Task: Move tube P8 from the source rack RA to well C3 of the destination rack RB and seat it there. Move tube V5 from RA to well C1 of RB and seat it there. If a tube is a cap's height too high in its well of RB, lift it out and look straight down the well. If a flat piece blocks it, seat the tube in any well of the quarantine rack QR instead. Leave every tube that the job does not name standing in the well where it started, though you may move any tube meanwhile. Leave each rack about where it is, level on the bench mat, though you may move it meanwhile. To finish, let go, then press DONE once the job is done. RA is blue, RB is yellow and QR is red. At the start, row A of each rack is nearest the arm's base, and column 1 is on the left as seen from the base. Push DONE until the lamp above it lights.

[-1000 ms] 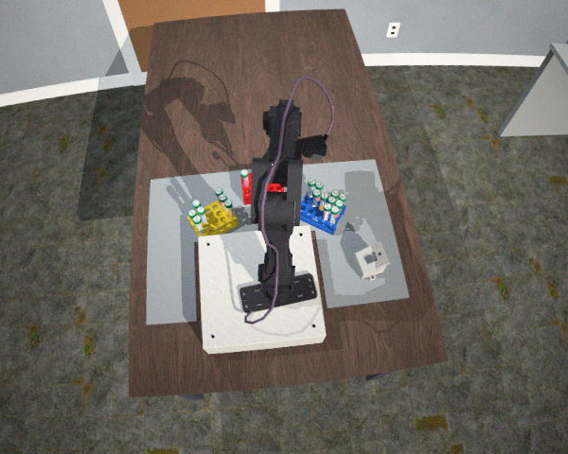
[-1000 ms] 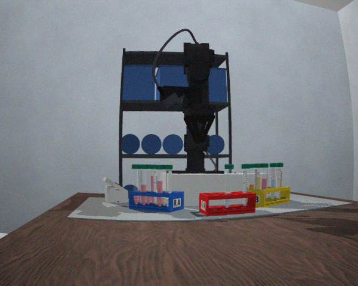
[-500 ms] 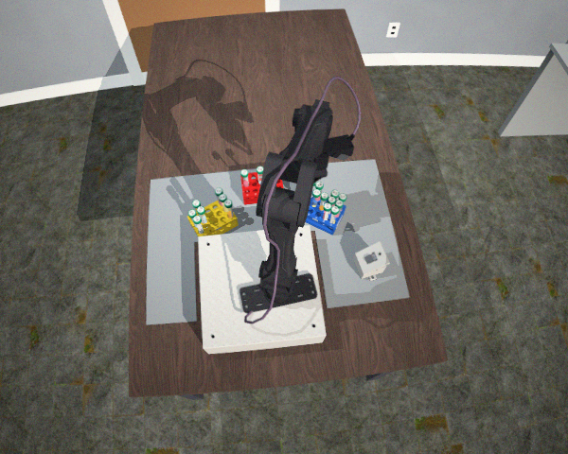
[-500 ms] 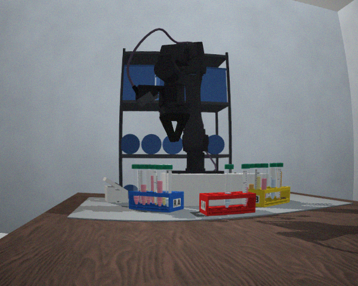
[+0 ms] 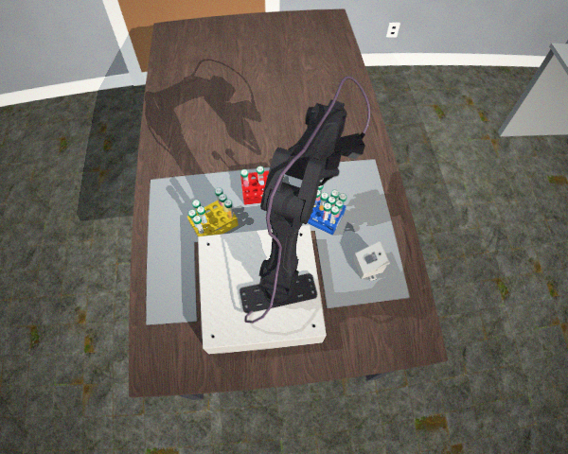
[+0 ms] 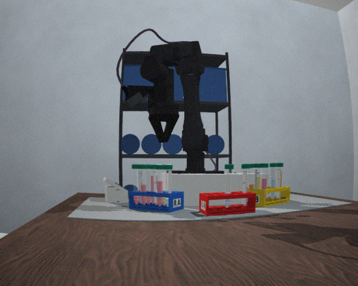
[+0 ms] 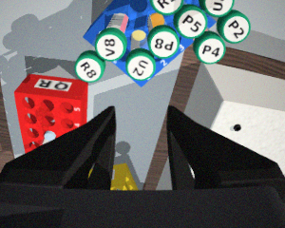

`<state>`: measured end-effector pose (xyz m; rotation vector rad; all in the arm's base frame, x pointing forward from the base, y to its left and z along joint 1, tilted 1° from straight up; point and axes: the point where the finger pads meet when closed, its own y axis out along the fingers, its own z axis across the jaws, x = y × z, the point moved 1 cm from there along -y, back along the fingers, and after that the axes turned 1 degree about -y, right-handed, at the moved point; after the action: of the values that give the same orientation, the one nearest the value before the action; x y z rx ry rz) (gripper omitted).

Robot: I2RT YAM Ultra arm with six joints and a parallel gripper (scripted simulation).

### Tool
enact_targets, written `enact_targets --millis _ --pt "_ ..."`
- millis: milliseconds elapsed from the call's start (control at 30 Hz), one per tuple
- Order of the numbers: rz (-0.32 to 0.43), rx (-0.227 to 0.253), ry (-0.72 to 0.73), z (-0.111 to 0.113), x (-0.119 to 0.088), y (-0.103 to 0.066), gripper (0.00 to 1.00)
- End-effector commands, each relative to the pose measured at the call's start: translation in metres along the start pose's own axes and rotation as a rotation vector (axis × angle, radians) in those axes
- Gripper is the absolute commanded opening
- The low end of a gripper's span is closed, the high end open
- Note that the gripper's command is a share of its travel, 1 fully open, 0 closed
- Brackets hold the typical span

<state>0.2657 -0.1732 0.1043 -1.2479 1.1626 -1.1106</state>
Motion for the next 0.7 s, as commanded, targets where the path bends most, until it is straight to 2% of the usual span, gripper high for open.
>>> enact_targets --millis 0,167,200,367,567,667 --pt "-0.027 0.033 -0.001 0.004 -0.001 -0.017 0.30" --pt "-0.002 0.001 -0.002 -0.004 -0.010 -0.006 0.30" --pt "-0.018 0.021 -0.002 0.001 -0.007 -0.005 0.30" --pt "-0.022 0.027 0.003 0.001 -0.004 -0.001 0.30" --pt "-0.017 0.022 -0.003 0.003 -0.007 0.011 0.30" --pt "0.005 -0.007 0.002 0.002 -0.006 0.028 0.30"
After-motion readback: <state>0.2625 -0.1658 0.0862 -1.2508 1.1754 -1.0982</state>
